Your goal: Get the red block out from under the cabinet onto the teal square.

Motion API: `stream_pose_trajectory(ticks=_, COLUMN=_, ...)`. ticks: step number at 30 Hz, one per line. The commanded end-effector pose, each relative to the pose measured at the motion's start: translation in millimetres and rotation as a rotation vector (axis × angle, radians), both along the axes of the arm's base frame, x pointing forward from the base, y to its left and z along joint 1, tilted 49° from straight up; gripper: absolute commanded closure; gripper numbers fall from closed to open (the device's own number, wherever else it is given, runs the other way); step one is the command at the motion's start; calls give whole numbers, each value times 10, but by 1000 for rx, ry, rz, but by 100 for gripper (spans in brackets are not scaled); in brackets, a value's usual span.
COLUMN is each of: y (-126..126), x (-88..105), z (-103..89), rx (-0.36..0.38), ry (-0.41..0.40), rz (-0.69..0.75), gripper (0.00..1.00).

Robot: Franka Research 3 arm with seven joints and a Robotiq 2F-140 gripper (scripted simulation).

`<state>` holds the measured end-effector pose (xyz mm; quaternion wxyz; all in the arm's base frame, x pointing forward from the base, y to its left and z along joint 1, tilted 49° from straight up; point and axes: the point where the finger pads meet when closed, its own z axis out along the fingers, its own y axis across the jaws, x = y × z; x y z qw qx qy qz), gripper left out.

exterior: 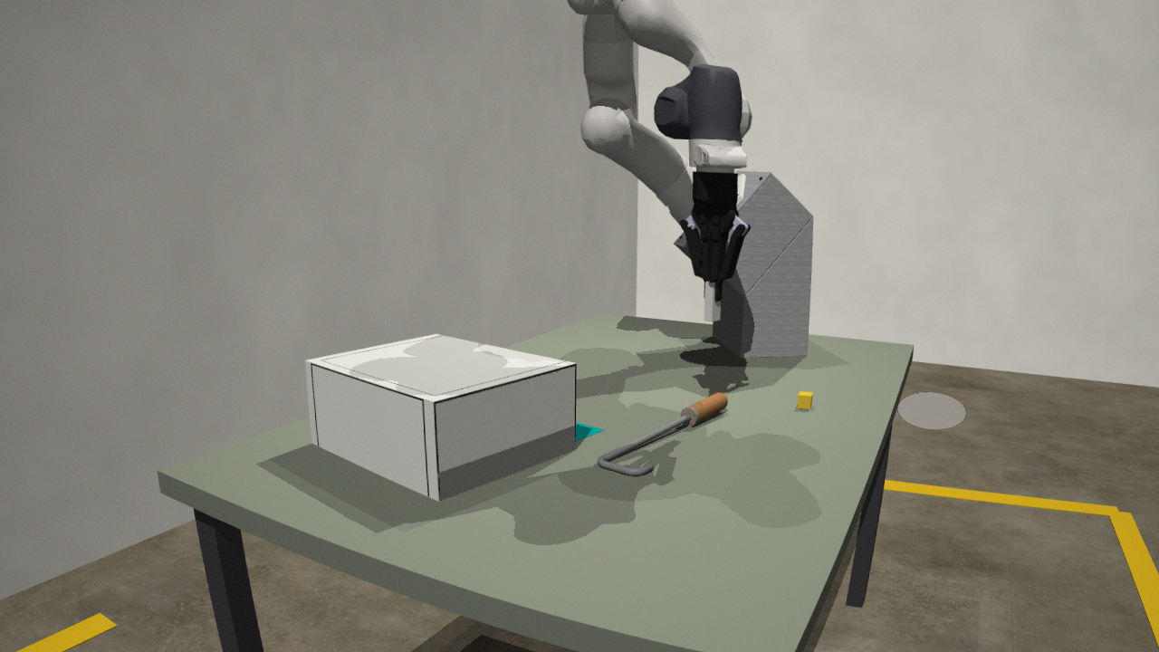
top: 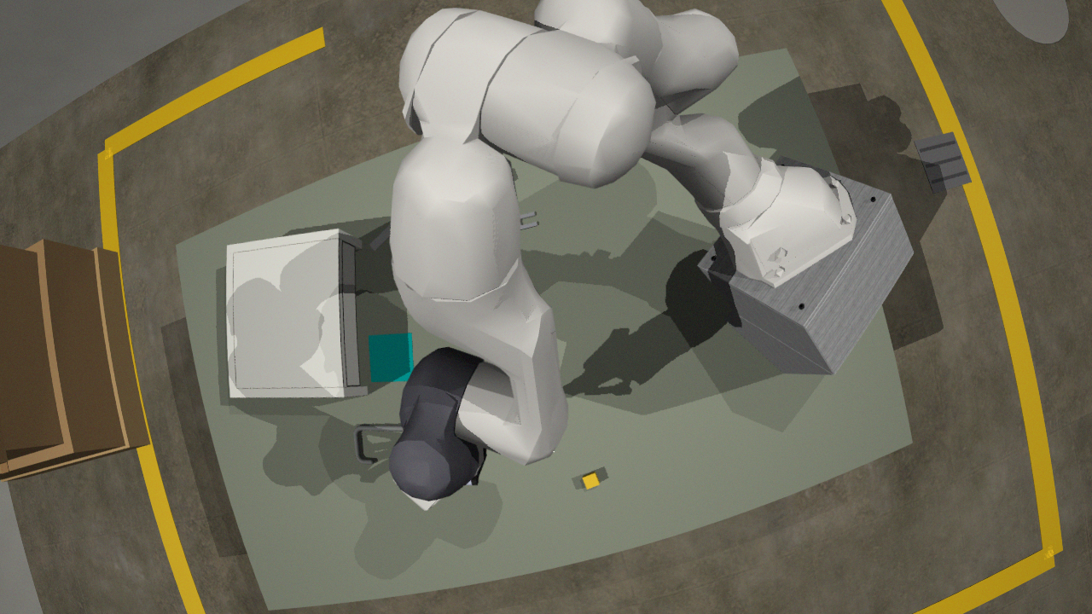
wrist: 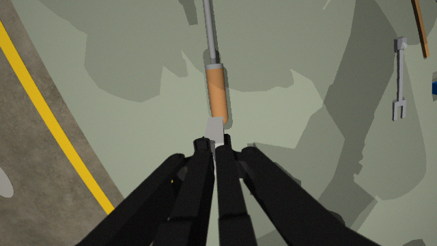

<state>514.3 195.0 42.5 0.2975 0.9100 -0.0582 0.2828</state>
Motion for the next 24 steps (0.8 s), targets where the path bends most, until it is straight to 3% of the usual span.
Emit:
stream_pose_trajectory(ticks=1, y=8, x=2, z=2, rx=-6, ry=5, rz=7, gripper=100)
stream_pose_trajectory(ticks=8, y=8, x=2, z=2, rx=-6, ry=5, rz=7, gripper=100)
stream_pose_trajectory(ticks=9, y=8, x=2, z=2, rx=-6, ry=5, rz=7, gripper=66)
stream_pose_trajectory(ticks=24, y=8, x=2, z=2, rx=-6, ry=5, rz=7, gripper=66)
